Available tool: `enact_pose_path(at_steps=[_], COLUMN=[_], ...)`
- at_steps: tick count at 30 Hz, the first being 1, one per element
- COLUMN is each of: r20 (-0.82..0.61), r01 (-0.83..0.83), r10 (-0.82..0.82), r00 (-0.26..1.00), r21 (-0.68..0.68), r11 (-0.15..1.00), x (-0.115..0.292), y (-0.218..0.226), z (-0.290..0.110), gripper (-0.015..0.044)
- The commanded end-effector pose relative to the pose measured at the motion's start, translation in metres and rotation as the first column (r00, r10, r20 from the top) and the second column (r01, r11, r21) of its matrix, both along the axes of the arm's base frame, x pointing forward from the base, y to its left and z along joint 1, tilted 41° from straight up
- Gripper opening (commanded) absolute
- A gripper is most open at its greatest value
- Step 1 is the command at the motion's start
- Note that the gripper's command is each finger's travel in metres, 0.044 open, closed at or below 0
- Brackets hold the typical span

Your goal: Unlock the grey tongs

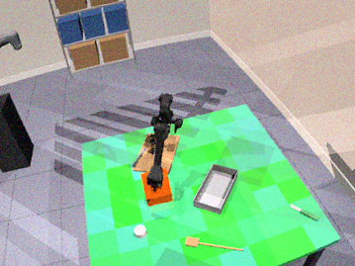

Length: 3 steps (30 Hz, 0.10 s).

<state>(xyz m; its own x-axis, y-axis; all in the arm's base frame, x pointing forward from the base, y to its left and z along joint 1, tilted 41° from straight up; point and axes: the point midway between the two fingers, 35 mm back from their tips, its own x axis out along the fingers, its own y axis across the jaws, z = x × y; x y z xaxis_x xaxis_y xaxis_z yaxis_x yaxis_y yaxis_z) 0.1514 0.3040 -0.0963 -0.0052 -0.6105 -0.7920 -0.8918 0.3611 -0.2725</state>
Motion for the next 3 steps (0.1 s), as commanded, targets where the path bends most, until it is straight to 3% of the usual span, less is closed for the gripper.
enact_pose_path(at_steps=[1,3], r20=[-0.001,-0.001], r01=[0.005,0.005], r10=[-0.005,-0.005], r00=[1.0,1.0], r21=[0.001,0.001], r11=[1.0,1.0], x=[-0.0007,-0.0007], y=[0.0003,0.0003], z=[0.0002,0.0002], gripper=[0.044,0.044])
